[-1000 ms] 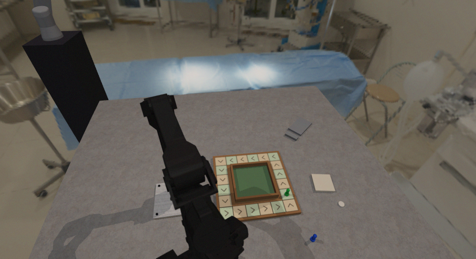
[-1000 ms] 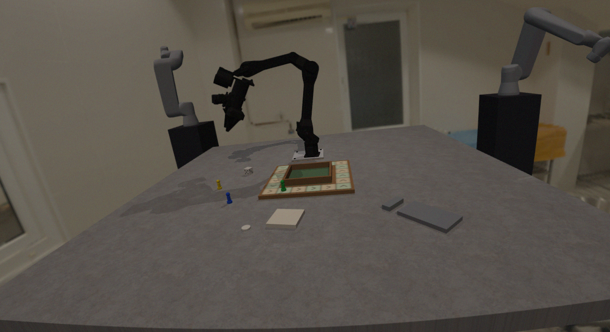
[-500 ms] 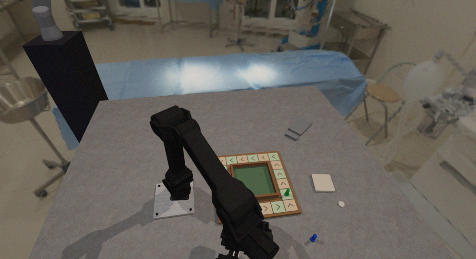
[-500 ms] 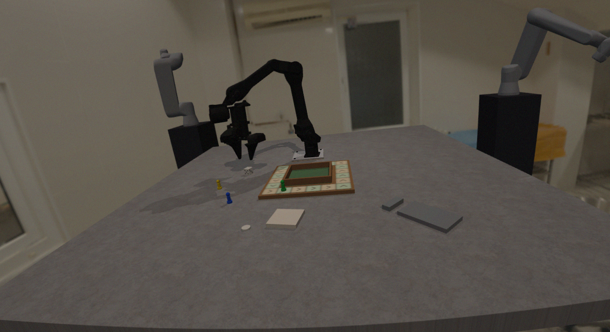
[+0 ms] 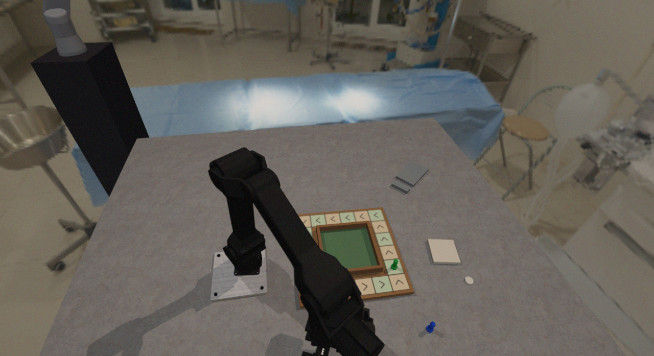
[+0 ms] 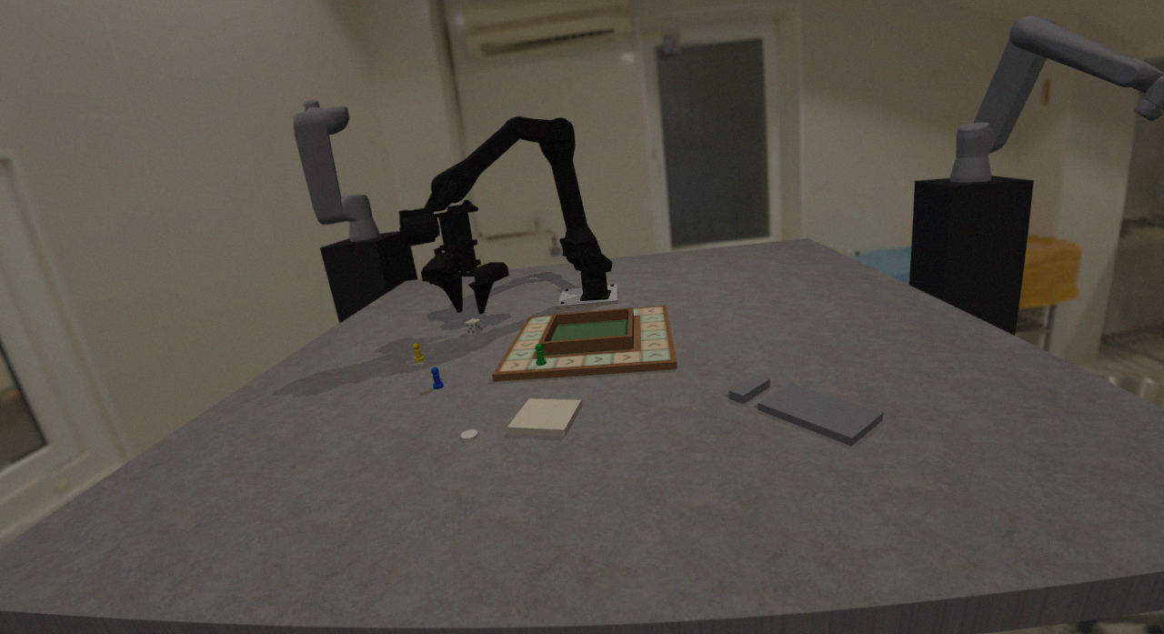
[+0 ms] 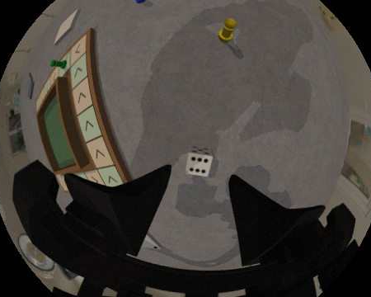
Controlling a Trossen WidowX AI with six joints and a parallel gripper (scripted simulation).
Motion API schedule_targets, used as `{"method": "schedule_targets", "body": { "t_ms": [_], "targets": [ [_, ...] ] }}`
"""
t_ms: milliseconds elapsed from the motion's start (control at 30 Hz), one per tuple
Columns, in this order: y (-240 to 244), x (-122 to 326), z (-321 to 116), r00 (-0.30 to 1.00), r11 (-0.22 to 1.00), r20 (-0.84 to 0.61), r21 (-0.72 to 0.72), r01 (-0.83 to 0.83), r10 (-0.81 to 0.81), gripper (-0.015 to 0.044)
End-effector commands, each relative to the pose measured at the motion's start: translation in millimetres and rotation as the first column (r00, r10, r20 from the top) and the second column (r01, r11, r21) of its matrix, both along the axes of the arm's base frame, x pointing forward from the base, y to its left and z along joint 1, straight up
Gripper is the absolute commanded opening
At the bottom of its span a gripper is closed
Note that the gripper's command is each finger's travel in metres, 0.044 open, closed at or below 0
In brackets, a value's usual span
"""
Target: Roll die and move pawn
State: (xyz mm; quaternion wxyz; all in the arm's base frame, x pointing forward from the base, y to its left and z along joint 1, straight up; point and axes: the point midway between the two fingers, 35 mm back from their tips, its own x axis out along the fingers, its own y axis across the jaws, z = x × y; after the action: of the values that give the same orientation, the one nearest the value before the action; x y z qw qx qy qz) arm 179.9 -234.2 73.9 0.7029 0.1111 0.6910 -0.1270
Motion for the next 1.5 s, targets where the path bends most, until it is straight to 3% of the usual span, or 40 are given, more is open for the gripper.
{"method": "schedule_targets", "body": {
  "t_ms": [0, 600, 800, 1033, 1133, 1467],
  "targets": [
    [1.9, -0.1, -7.9, 1.0, 1.0, 0.0, 0.011, -0.004, 0.004, 0.0275],
    [1.5, 0.4, -34.3, 1.0, 1.0, -0.001, 0.011, -0.004, 0.004, 0.0275],
    [1.5, 0.4, -34.3, 1.0, 1.0, -0.001, 0.011, -0.004, 0.004, 0.0118],
    [1.5, 0.4, -34.3, 1.0, 1.0, -0.001, 0.011, -0.004, 0.004, 0.0071],
    [0.8, 1.0, -31.3, 1.0, 1.0, -0.001, 0.011, -0.004, 0.004, 0.0],
    [-5.0, 7.4, 16.1, 1.0, 1.0, 0.0, 0.01, -0.004, 0.004, 0.0]
  ]
}}
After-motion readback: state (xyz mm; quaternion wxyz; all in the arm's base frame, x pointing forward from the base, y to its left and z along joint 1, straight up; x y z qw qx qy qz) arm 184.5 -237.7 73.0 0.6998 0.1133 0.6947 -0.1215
